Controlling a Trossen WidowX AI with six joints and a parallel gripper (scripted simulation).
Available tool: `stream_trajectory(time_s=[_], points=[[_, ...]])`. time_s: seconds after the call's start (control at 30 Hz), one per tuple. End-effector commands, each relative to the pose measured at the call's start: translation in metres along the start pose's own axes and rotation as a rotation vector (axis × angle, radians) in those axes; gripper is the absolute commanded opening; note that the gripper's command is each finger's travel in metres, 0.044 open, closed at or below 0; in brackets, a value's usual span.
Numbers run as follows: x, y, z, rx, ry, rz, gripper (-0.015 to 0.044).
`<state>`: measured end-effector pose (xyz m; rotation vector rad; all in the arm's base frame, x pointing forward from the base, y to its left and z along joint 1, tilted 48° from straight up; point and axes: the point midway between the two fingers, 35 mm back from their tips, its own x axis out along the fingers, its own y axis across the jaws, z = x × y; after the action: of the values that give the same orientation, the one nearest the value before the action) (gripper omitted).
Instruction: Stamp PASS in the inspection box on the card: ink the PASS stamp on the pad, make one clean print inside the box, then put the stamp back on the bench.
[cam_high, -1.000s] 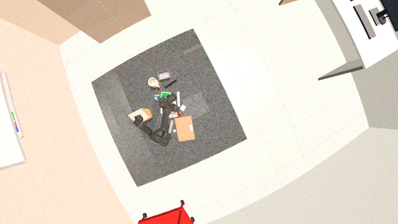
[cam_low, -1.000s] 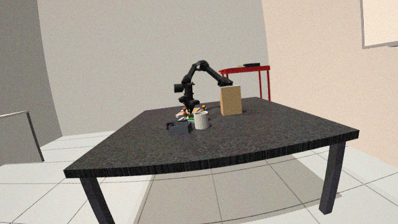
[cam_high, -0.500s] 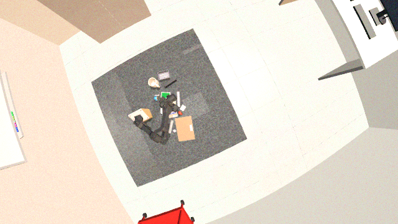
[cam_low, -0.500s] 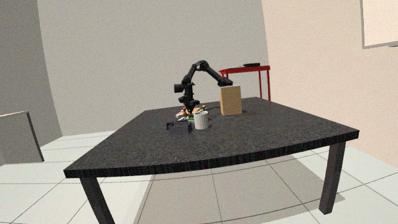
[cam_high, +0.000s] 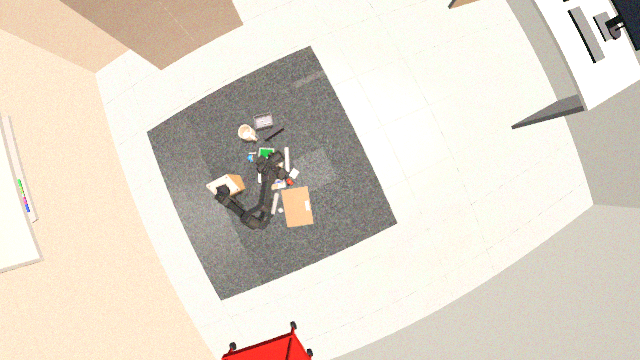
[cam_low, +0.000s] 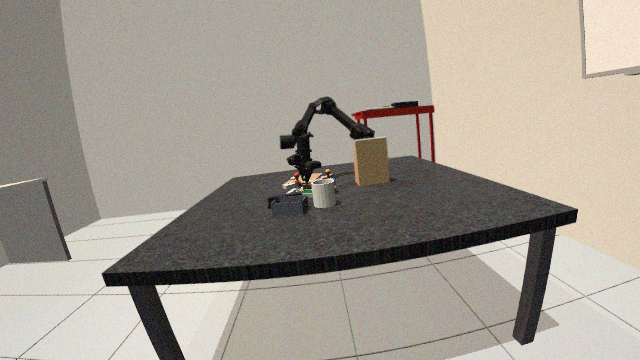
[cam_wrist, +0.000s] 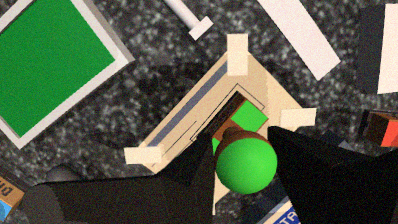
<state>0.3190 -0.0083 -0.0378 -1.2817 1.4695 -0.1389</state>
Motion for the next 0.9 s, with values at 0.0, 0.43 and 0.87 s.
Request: stream_trajectory(time_s=[0.0,0.43,0.87], points=[[0.0018,-0.0003,-0.0003,-0.002,0.003,-0.002,0.0000],[0.0001,-0.0004,-0.0002,-0.002,0.003,-0.002,0.0000],[-0.0062,-0.0008,0.0001,-0.002,0.003,-0.002,0.0000]])
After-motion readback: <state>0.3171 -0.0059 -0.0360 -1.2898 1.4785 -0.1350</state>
